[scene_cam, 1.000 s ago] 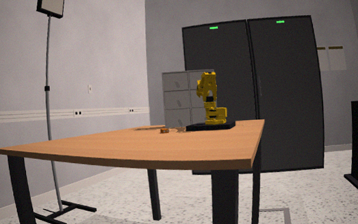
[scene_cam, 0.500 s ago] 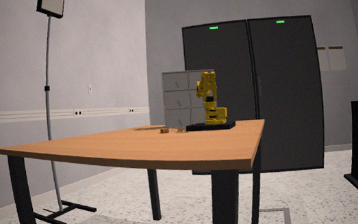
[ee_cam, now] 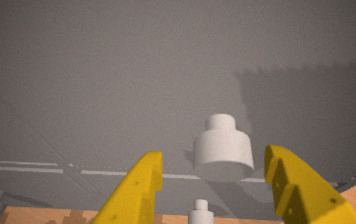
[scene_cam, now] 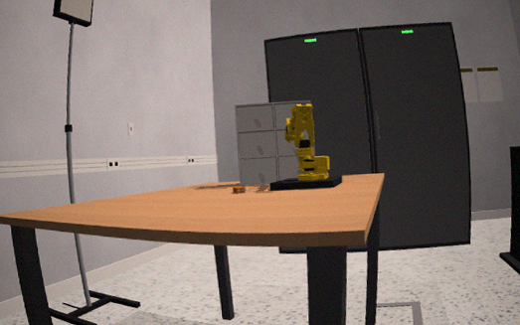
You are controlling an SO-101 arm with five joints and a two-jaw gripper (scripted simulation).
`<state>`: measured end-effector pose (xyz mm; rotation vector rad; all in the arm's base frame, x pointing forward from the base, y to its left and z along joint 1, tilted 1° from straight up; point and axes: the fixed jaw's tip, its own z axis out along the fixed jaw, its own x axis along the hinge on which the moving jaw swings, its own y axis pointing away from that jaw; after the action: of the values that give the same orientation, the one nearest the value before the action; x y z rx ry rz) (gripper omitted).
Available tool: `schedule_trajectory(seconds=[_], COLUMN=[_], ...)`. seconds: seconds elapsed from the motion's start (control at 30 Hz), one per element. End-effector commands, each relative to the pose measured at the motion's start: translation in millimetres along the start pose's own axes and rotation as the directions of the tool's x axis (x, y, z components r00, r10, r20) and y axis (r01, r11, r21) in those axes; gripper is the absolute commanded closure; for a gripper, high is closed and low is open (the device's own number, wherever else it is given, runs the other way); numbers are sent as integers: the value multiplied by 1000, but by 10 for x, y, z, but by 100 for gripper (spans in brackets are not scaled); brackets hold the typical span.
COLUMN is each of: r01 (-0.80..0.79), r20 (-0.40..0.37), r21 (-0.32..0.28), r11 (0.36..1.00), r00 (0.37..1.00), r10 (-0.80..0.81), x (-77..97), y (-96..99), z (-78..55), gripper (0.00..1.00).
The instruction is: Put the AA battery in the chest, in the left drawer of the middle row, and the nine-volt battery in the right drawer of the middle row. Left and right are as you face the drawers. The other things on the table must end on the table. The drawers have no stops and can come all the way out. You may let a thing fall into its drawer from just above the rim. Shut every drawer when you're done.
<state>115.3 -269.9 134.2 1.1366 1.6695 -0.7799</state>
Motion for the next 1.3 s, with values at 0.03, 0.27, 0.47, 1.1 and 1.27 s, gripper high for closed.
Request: schedule_trajectory(seconds=[0.03,0.27,0.47,1.1,1.27], r01=[-7,-8,-9,-9,-9], r20=[7,7,7,7,7], r21=[7,10,12,12,12], r11=[1000,1000,1000,1000,1000], r00=[1000,1000,1000,1000,1000], r10=[7,8,9,9,9], x=[-18,-21,-23,-24,-24], y=[-23,-32,-38,-40,-40], z=[19,27,33,36,36], gripper=[79,79,79,79,83])
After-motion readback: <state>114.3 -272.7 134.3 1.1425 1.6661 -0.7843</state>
